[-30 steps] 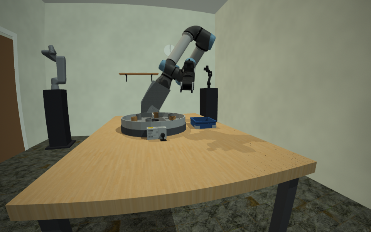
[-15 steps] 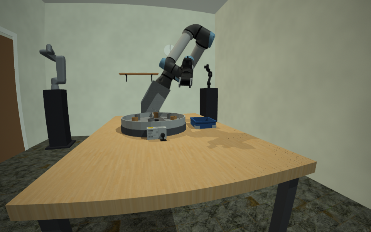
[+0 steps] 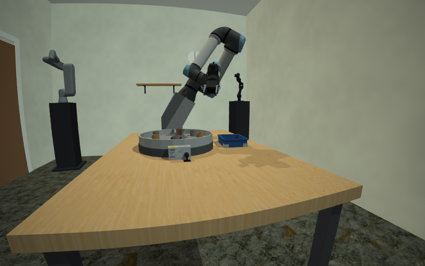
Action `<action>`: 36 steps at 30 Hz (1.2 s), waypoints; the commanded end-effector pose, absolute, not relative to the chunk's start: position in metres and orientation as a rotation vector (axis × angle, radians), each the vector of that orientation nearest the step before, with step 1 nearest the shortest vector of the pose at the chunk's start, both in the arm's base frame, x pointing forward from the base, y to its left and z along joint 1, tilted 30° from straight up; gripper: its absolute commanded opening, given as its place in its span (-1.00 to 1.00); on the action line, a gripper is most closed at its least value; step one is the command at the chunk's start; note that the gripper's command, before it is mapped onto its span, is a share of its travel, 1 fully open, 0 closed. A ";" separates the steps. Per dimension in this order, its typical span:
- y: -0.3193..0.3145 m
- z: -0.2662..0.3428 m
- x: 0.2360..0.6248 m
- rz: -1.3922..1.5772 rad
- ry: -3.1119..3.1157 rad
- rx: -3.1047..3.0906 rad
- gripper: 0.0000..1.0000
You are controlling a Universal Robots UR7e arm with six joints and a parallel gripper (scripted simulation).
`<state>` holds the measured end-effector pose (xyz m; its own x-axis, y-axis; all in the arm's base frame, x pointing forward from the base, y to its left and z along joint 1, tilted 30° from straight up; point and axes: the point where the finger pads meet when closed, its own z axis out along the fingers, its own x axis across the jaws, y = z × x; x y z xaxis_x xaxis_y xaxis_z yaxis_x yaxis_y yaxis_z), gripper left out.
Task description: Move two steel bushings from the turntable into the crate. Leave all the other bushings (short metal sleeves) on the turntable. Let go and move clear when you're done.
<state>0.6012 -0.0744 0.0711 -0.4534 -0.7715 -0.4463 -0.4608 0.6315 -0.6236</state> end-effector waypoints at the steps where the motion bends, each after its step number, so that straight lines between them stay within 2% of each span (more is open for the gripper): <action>1: -0.075 0.074 0.596 -0.544 2.120 -0.962 1.00; 4: -0.075 0.074 0.596 -0.544 2.120 -0.962 1.00; 9: -0.075 0.096 0.545 -0.546 2.120 -0.960 1.00; 21: -0.075 0.096 0.545 -0.546 2.120 -0.960 1.00; 26: -0.075 0.119 0.494 -0.551 2.118 -0.956 1.00; 36: -0.075 0.119 0.494 -0.551 2.118 -0.956 1.00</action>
<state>0.4978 -0.0755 0.1186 -0.4541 -0.7713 -0.4461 -0.4479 0.6304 -0.6340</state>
